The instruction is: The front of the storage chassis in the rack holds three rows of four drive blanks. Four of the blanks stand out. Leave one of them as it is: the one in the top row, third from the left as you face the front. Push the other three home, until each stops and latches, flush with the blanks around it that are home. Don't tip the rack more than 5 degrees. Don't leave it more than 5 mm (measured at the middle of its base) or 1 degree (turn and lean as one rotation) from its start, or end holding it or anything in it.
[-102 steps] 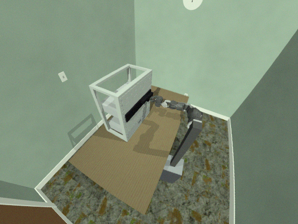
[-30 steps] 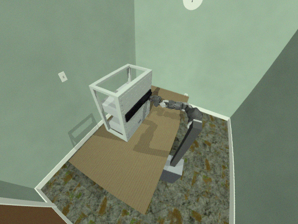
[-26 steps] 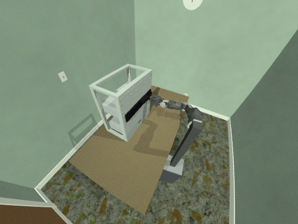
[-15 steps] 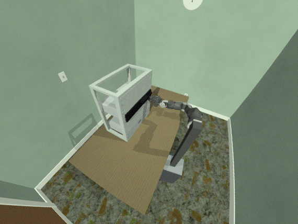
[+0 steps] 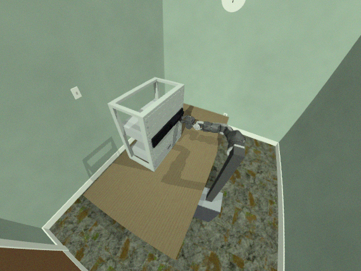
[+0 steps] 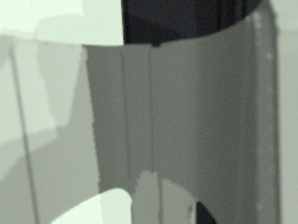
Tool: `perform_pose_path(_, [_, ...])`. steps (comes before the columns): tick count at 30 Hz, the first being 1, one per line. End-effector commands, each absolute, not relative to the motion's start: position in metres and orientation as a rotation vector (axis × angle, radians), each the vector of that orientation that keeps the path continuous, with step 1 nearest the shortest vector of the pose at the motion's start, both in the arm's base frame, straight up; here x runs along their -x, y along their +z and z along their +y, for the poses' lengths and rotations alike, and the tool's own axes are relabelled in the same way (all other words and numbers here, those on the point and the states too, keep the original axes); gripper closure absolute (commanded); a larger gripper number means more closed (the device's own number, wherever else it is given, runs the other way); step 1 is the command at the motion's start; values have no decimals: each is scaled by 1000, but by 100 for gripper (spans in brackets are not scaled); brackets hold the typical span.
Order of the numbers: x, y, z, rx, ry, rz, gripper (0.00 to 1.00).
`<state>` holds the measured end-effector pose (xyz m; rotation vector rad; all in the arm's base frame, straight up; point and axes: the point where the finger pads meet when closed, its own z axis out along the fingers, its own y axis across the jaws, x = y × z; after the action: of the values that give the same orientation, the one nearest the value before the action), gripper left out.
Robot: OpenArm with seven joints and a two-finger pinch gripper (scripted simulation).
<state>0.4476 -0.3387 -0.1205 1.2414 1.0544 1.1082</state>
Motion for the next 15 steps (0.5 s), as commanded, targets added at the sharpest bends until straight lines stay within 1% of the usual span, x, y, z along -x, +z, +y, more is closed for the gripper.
perform_pose_path(1, [-449,-135,-334,-1281,1099,1099,100])
perform_pose_path(15, [-452,-134,-334,-1281,1099,1100,100])
